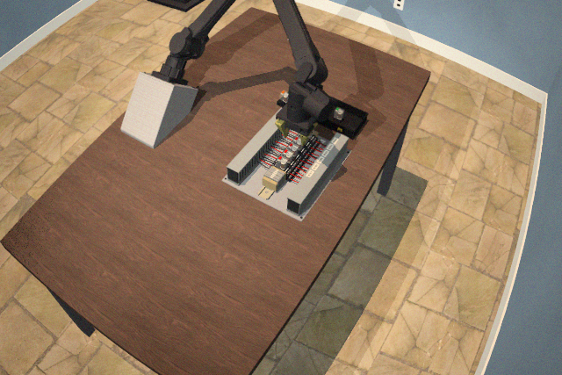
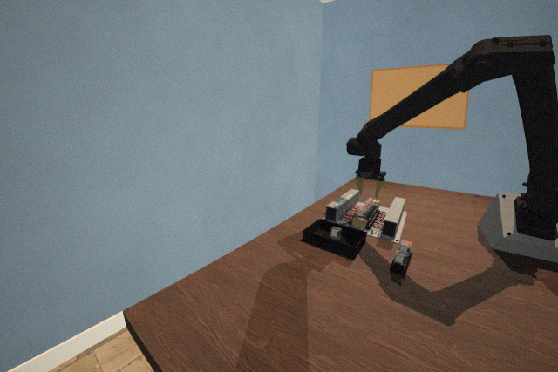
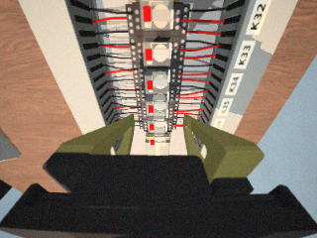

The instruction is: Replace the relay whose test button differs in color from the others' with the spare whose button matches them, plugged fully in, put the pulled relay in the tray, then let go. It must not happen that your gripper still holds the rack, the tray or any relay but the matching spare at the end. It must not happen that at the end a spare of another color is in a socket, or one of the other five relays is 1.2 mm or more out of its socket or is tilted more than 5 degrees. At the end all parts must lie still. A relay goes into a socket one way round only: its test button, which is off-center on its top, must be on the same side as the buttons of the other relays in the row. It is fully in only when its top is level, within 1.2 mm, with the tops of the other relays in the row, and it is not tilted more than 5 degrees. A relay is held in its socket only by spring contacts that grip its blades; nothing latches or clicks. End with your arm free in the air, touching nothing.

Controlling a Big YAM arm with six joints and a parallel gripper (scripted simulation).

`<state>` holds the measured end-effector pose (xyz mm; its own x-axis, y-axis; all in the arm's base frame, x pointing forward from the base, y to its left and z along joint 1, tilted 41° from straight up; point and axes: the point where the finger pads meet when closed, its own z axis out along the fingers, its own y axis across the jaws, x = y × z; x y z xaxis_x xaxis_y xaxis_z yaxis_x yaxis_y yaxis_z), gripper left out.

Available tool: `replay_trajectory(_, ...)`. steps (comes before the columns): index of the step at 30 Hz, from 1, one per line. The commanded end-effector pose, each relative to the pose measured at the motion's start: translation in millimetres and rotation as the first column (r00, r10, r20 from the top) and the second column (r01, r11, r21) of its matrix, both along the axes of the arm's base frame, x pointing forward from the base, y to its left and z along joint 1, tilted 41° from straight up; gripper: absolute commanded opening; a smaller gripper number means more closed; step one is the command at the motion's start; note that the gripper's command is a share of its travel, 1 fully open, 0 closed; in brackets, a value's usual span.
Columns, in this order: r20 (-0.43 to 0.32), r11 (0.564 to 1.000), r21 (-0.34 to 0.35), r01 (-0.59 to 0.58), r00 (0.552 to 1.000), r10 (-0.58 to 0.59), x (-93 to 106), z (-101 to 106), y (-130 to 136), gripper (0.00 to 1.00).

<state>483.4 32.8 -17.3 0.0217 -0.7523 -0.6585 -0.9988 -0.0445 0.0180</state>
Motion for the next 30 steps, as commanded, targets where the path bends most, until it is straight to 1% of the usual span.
replay_trajectory(1,-0.006,1.000,0.001,-0.006,1.000,0.006,-0.1,2.6,1.5,0.59)
replay_trajectory(11,0.002,1.000,0.000,0.007,1.000,-0.007,0.8,7.0,-4.4,0.59)
replay_trajectory(30,0.004,1.000,-0.001,0.010,1.000,-0.010,1.0,8.1,-5.8,0.59)
